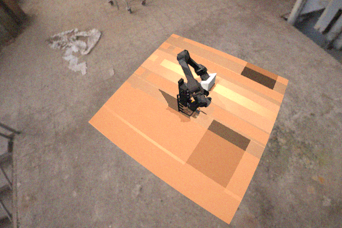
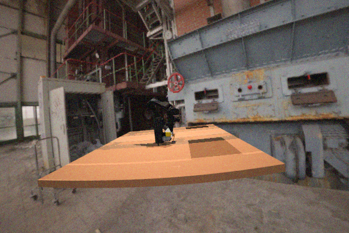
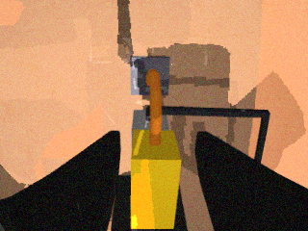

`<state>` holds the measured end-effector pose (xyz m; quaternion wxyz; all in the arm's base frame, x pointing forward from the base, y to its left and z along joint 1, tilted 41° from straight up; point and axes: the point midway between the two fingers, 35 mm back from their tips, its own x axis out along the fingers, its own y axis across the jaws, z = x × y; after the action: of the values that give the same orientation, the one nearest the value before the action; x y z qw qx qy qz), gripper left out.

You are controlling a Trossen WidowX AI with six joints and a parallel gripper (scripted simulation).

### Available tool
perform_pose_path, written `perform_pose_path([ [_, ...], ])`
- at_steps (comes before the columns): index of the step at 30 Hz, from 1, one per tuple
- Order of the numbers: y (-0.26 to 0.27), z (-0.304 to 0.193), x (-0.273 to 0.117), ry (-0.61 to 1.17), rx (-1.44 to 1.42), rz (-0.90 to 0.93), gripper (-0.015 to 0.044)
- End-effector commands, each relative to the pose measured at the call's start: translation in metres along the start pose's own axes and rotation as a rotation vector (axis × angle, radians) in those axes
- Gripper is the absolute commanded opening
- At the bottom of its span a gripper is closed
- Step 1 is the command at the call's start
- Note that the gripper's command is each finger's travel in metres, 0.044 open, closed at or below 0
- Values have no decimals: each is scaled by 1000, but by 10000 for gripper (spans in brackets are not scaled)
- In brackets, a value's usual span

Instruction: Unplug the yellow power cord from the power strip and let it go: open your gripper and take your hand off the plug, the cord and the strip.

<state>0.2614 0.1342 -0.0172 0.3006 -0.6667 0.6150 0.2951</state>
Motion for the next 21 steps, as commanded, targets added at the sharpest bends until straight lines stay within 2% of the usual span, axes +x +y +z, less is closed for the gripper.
perform_pose_path([
  [1,0,-8,0,5,-6,0,160],
  [21,2,-28,4,7,-6,0,160],
])
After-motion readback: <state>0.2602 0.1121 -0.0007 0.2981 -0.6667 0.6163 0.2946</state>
